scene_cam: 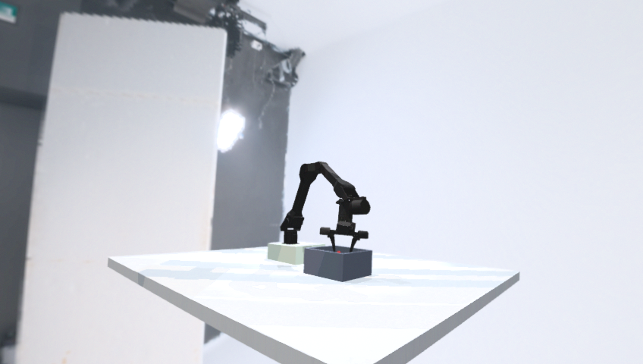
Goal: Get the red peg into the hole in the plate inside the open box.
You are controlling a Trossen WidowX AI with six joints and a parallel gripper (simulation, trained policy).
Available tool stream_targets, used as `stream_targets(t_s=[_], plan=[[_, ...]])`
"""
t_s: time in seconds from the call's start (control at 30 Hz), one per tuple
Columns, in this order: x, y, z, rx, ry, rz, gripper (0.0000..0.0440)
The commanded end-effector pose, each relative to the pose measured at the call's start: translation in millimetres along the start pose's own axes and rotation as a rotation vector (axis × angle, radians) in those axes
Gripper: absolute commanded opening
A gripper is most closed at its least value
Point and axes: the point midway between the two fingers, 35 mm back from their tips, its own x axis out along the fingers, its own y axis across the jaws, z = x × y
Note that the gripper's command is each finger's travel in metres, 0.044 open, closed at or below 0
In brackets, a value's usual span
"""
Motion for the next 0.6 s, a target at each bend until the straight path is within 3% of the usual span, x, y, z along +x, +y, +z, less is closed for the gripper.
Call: stream_targets(t_s=[0.0,0.17,0.57], plan=[[-4.0,8.5,9.6,-0.001,0.008,0.026,0.0330],[-10.5,24.9,24.2,0.000,0.029,0.074,0.0440],[-28.7,63.0,47.5,-0.021,0.012,0.207,0.0440]])
